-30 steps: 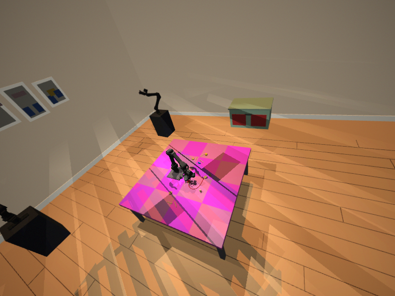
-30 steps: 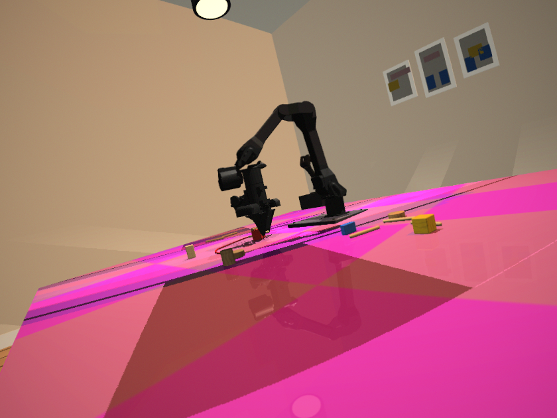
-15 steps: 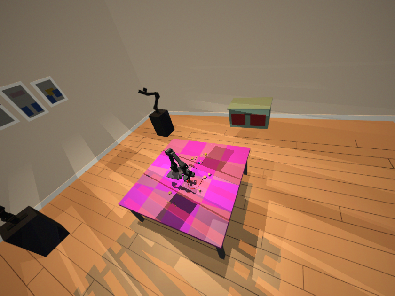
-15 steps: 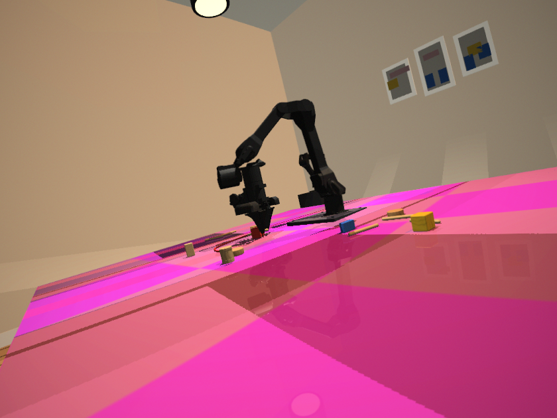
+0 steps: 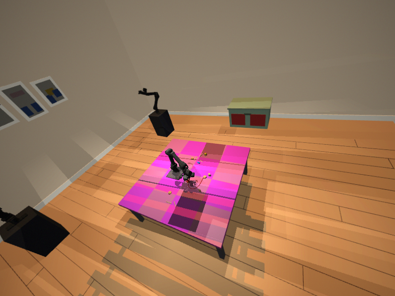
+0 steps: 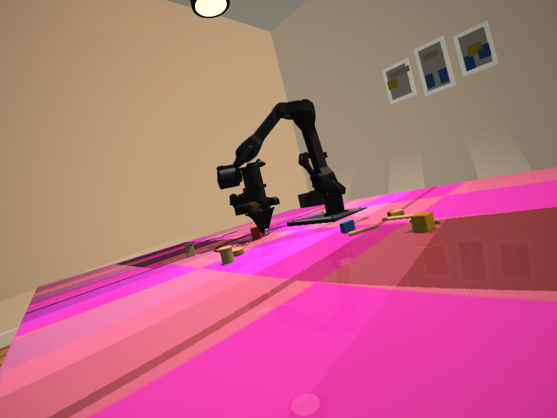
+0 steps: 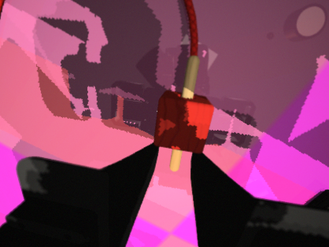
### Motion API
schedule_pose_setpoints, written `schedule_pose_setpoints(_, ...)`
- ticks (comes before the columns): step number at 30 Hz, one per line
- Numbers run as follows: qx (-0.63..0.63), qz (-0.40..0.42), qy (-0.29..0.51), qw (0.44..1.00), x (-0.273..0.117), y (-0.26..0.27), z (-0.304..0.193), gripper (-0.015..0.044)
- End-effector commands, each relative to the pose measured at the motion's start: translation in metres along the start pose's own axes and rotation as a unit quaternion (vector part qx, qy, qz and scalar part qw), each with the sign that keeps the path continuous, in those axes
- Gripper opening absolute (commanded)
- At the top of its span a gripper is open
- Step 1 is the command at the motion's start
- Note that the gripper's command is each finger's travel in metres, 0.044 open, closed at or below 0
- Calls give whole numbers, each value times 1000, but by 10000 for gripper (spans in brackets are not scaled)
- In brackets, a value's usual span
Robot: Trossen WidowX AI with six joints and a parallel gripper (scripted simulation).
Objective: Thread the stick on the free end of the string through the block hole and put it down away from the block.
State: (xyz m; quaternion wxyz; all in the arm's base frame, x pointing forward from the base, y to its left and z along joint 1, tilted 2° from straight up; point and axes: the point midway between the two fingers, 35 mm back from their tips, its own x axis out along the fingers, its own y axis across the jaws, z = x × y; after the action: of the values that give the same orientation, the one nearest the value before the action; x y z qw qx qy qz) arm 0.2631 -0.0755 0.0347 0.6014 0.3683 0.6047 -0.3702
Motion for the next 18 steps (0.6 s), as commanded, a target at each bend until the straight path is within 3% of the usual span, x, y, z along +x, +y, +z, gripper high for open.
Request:
schedule_pose_setpoints(1, 2, -1, 3, 1000, 2, -1, -1, 122)
schedule_pose_setpoints(2, 2, -1, 3, 1000, 2, -1, -1, 122)
schedule_pose_setpoints(7, 0, 0, 0, 1000, 0, 0, 0, 0)
schedule_pose_setpoints(18, 1, 0, -15, 1000, 1, 0, -1, 0)
